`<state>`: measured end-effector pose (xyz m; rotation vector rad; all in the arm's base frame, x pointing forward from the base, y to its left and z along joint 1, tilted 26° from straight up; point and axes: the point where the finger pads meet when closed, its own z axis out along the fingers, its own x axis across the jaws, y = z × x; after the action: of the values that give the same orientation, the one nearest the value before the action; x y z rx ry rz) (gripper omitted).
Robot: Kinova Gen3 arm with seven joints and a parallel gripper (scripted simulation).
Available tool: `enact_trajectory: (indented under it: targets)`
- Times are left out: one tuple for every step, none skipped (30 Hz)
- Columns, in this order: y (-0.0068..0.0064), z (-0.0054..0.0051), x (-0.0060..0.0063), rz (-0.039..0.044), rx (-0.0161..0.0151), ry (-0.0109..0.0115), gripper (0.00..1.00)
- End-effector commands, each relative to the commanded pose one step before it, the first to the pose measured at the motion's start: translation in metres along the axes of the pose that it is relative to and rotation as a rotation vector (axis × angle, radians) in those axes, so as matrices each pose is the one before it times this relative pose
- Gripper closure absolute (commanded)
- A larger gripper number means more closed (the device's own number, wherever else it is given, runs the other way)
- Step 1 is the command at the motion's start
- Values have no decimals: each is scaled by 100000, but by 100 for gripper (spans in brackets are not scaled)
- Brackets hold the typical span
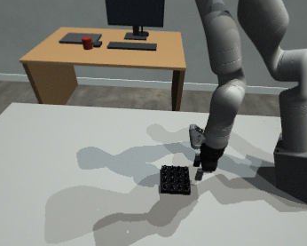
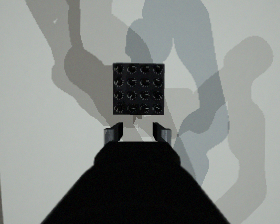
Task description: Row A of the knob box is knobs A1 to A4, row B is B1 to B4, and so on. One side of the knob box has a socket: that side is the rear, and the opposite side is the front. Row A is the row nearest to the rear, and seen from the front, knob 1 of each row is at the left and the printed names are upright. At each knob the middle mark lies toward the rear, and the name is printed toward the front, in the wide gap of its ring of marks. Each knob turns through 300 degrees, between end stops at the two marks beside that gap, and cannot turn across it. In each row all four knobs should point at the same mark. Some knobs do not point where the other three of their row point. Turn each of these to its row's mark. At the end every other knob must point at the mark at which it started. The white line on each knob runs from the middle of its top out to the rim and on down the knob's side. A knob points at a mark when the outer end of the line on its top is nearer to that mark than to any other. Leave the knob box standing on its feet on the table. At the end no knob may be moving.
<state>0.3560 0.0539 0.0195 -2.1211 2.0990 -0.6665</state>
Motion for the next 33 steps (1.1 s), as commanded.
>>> enact_trajectory:
  targets:
    - [-371,-118,302,241,107,462,0]
    - [-155,-29,229,70,-148,346,0]
    - [-183,-37,258,94,-167,361,0]
    - [-211,-46,279,122,-179,354,0]
    - [-238,-55,292,152,-183,323,0]
    - [-264,-66,297,184,-176,271,0]
    - [-288,-76,295,215,-159,200,0]
    - [-310,-87,285,243,-130,116,0]
    - [-330,-97,270,267,-90,24,0]
    - [-346,-106,250,285,-43,-68,0]
    - [0,0,0,0,0,0,0]
    - [0,0,0,0,0,0,0]
    - [-358,-113,228,295,10,-154,0]
    - [-364,-118,203,298,64,-229,0]
    - [-364,-120,179,293,115,-288,0]
    - [-356,-119,155,280,157,-328,0]
    - [-340,-115,132,261,189,-348,0]
    - [-316,-108,110,236,208,-348,0]
    - [-284,-98,91,207,211,-330,0]
    - [-246,-85,73,175,201,-296,0]
    - [-204,-71,56,142,178,-251,0]
    - [-159,-55,42,108,145,-199,0]
    - [-114,-40,29,77,108,-145,0]
    - [-73,-25,18,49,71,-93,0]
    - [-39,-13,9,26,38,-50,0]
    - [-14,-5,3,9,14,-18,0]
    - [-2,-1,0,1,2,-3,0]
    - [0,0,0,0,0,0,0]
    - [0,0,0,0,0,0,0]
    - [0,0,0,0,0,0,54]
    - [0,0,0,0,0,0,54]
    - [0,0,0,0,0,0,54]
    - [0,0,0,0,0,0,54]
